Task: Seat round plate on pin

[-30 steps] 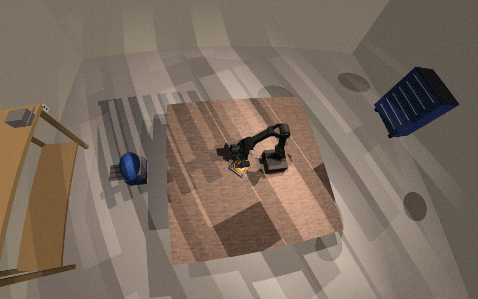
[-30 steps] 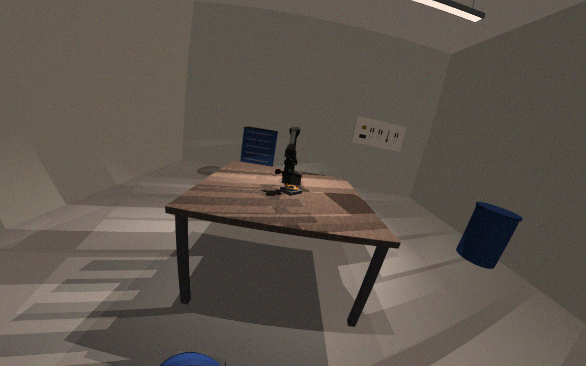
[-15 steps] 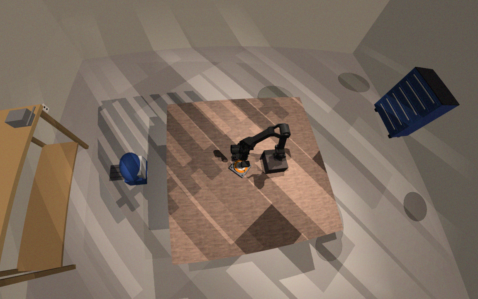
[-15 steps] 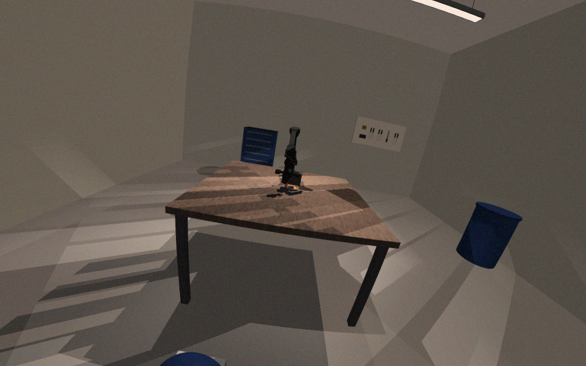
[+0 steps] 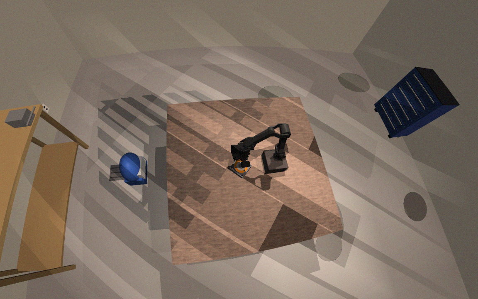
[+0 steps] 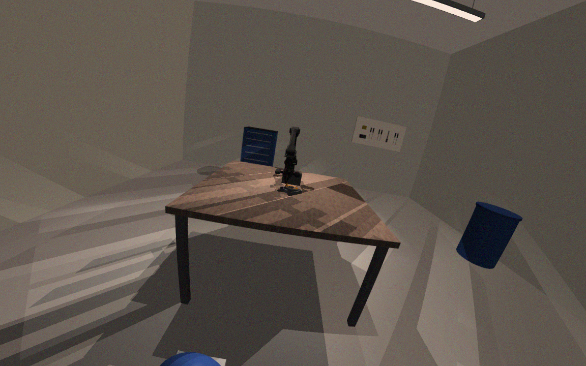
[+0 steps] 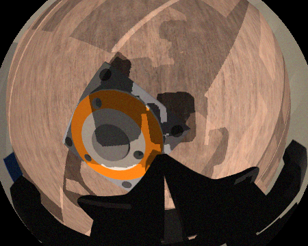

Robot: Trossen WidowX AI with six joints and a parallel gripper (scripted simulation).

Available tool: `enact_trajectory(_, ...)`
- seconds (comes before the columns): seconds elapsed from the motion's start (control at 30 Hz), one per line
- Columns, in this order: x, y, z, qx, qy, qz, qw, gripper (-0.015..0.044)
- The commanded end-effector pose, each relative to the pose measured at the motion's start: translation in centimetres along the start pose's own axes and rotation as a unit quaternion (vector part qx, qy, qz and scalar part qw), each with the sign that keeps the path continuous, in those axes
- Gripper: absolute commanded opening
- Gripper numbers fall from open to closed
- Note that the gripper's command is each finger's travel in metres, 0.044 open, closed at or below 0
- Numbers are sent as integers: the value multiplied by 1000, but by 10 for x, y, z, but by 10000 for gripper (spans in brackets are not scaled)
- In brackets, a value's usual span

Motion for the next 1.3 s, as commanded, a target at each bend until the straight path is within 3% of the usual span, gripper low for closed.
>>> enact_trajectory(0.0, 5, 2, 3, -2, 11, 1, 1000, 0)
enact_trajectory(0.97, 12, 7, 4, -3, 11, 0, 1000, 0)
enact_trajectory(1.27, 13, 5, -38, -3, 11, 1, 1000, 0)
Point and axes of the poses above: the point midway between the two fingers, 35 mm back from their tips, its own z axis out along the fingers, its own y axis across the jaws, x = y × z, the point moved 8 cm from there along -z, back along the fingers, and after that the axes turned 4 degrees about -z, right-handed, at the moved point
